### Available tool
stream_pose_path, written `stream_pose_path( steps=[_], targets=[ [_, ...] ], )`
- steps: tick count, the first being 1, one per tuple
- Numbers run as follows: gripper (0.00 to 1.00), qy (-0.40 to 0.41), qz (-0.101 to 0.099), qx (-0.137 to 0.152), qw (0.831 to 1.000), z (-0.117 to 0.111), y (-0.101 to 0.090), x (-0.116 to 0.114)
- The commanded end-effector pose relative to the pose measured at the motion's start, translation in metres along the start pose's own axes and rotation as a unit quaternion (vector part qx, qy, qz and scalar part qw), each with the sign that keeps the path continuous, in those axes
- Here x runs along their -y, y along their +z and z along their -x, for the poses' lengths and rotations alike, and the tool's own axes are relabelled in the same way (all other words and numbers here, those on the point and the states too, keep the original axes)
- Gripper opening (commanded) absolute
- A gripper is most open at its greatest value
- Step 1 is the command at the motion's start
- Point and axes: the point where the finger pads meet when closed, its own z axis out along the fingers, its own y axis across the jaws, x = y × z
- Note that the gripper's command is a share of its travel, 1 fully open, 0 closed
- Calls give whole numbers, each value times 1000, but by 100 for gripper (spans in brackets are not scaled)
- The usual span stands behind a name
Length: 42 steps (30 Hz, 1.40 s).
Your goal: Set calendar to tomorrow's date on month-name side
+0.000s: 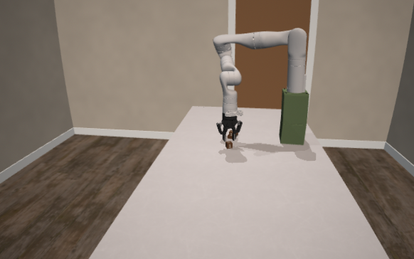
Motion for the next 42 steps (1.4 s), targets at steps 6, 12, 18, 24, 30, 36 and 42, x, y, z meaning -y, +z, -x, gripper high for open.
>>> stream_pose_path(
  steps=[6, 12, 18, 24, 30, 36, 42],
  targets=[
    [46, 0, 1, 0, 1000, 0, -1, -1],
    [46, 0, 1, 0, 1000, 0, -1, -1],
    [46, 0, 1, 0, 1000, 0, -1, -1],
    [46, 0, 1, 0, 1000, 0, -1, -1],
    [46, 0, 1, 0, 1000, 0, -1, -1],
    [46, 0, 1, 0, 1000, 0, -1, -1],
    [46, 0, 1, 0, 1000, 0, -5, -1]
  ],
)
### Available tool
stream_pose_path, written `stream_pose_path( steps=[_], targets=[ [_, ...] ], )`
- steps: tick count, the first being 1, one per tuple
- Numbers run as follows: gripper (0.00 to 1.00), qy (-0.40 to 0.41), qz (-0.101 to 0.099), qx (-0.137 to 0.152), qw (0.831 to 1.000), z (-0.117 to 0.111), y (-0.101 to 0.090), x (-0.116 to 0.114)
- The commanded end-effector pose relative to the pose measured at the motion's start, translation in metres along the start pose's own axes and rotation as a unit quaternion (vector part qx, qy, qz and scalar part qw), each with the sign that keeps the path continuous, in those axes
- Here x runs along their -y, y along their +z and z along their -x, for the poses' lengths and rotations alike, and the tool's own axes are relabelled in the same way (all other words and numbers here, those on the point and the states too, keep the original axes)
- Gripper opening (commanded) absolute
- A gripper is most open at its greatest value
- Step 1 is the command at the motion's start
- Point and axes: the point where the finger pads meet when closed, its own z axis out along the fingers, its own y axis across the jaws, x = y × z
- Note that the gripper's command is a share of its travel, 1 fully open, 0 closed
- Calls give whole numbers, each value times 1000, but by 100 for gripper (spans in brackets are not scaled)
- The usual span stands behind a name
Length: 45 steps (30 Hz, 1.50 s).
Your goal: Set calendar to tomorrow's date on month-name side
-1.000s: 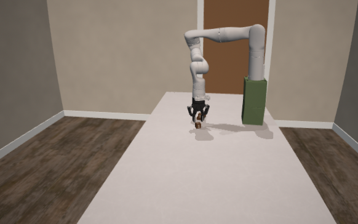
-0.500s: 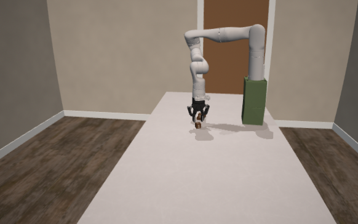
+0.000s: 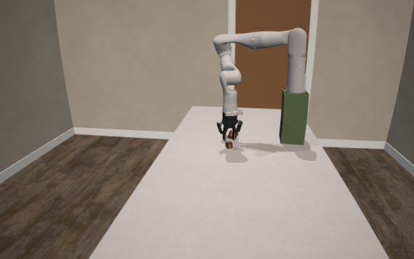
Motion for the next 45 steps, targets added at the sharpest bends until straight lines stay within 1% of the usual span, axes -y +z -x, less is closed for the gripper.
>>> stream_pose_path(
  steps=[1, 10, 14, 22, 25, 28, 33, 35, 40, 42, 45],
  targets=[
    [46, -1, 2, 1, 1000, 1, -2, -2],
    [46, -1, 2, 1, 1000, 1, -28, -1],
    [46, -1, 2, 1, 1000, 1, -36, -1],
    [46, -1, 2, 1, 1000, 1, -38, -1],
    [46, -1, 1, 6, 1000, 1, -38, -1],
    [46, -1, -2, 22, 1000, 0, -37, 0],
    [46, 0, -5, 71, 997, -1, -35, 1],
    [46, 0, -5, 71, 997, -1, -35, 1],
    [46, 0, -1, 116, 993, -2, -37, -1],
    [46, 0, 1, 126, 992, -2, -38, -1],
    [46, 0, 2, 131, 991, -3, -38, -1]
  ],
)
